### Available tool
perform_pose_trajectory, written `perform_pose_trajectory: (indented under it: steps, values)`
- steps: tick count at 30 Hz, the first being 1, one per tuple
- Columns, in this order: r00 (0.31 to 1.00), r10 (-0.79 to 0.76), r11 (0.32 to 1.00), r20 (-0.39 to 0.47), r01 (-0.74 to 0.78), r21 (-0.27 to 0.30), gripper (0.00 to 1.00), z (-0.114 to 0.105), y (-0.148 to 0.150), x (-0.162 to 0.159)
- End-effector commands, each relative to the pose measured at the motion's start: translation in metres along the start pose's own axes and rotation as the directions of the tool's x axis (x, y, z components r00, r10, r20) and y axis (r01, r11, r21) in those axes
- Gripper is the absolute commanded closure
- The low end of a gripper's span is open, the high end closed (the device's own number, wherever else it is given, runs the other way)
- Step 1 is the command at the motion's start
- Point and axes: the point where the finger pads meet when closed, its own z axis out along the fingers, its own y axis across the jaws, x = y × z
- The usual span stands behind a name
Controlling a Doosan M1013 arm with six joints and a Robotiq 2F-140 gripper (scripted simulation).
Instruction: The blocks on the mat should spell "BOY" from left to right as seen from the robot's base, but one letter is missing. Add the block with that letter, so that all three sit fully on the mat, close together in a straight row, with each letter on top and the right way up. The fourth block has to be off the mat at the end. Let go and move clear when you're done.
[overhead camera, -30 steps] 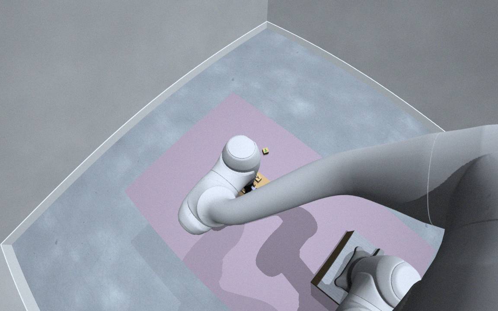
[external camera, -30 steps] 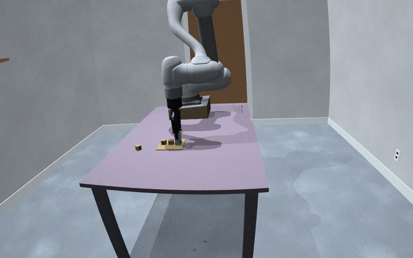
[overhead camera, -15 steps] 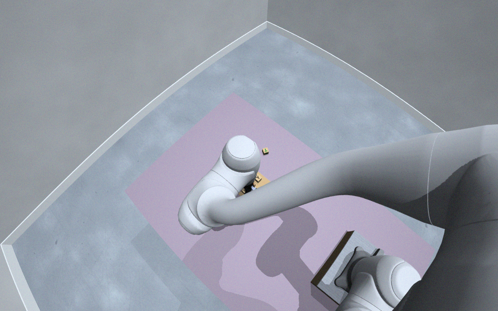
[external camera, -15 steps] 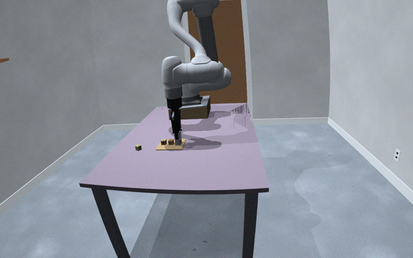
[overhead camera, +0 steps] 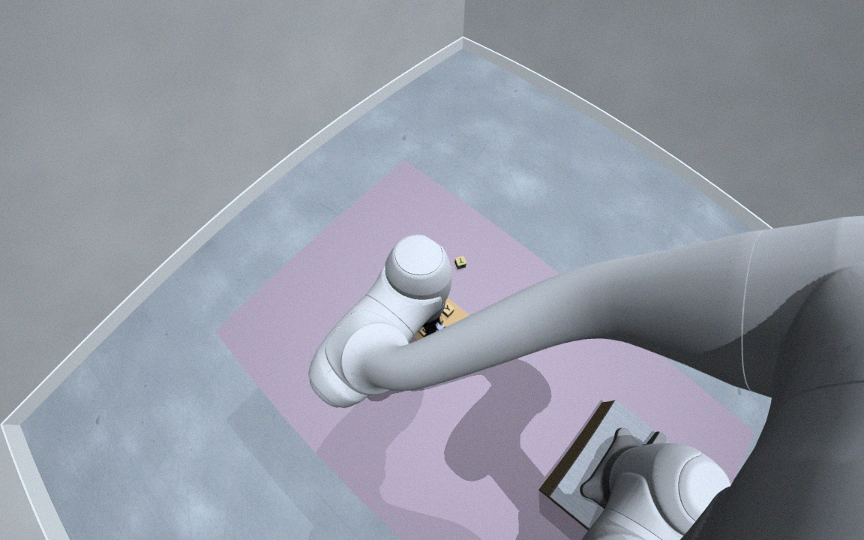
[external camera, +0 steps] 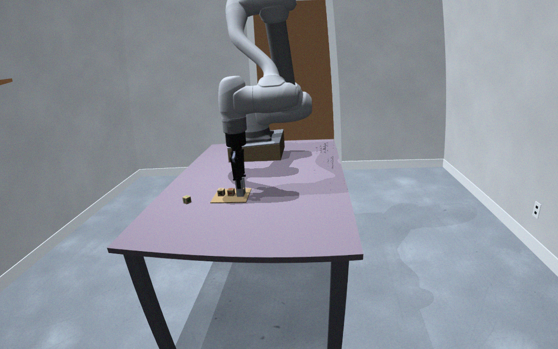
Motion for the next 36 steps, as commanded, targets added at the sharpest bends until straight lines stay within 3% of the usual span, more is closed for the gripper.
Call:
perform_pose_trajectory:
  steps: [1,7,22,28,36]
  values:
    - [1.0,0.0,1.0,0.0,0.0,0.0,0.8,0.0,0.0,0.0]
    - [1.0,0.0,1.0,0.0,0.0,0.0,0.75,0.0,0.0,0.0]
    - [1.0,0.0,1.0,0.0,0.0,0.0,0.75,-0.003,0.0,0.0]
    - [1.0,0.0,1.0,0.0,0.0,0.0,0.75,-0.014,0.0,0.0]
    - [1.0,0.0,1.0,0.0,0.0,0.0,0.75,-0.054,0.0,0.0]
